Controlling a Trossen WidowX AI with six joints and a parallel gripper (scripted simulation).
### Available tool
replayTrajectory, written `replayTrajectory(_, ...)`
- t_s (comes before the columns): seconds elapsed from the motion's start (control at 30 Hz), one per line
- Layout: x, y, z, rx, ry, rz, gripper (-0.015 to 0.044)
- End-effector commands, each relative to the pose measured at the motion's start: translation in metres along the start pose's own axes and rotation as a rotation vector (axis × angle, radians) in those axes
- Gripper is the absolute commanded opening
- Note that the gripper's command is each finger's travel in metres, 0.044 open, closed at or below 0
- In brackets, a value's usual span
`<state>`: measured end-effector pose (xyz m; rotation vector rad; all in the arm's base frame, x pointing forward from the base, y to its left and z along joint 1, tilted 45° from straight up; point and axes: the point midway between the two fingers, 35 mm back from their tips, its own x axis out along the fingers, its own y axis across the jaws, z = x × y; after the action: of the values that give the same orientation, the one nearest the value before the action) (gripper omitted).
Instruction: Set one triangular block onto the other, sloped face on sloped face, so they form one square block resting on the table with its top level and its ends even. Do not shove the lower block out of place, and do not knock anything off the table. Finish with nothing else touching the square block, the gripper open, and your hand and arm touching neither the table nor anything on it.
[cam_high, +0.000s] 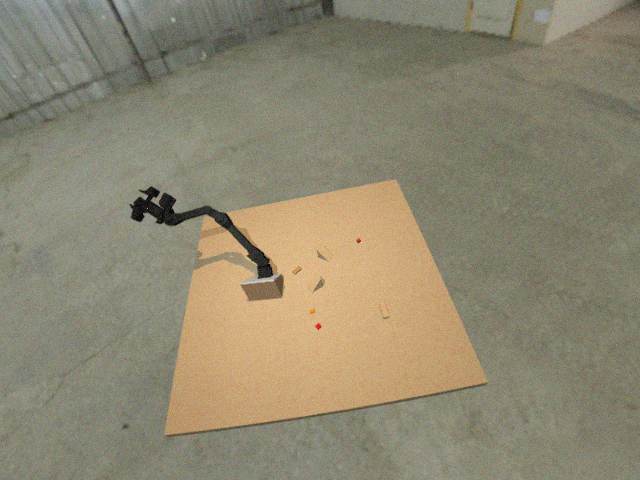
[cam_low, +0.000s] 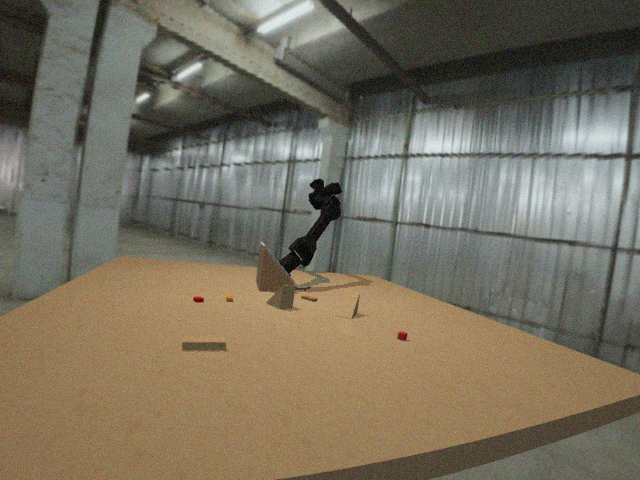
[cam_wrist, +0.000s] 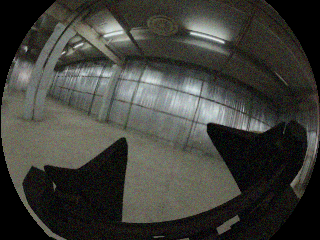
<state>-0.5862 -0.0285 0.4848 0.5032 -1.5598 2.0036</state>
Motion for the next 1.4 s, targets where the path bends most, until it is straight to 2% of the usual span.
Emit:
replayTrajectory(0.0,-0.001,0.001,0.003,0.004,-0.005,0.005,0.0426)
replayTrajectory(0.03,-0.003,0.004,0.010,0.018,-0.019,0.019,0.0440)
replayTrajectory(0.37,-0.068,0.040,0.151,0.218,-0.257,0.292,0.0440)
replayTrajectory(0.6,-0.141,0.054,0.247,0.358,-0.430,0.512,0.0440)
replayTrajectory(1.03,-0.320,0.039,0.380,0.608,-0.710,0.984,0.0440)
replayTrajectory(1.37,-0.485,-0.009,0.435,0.694,-0.908,1.386,0.0440)
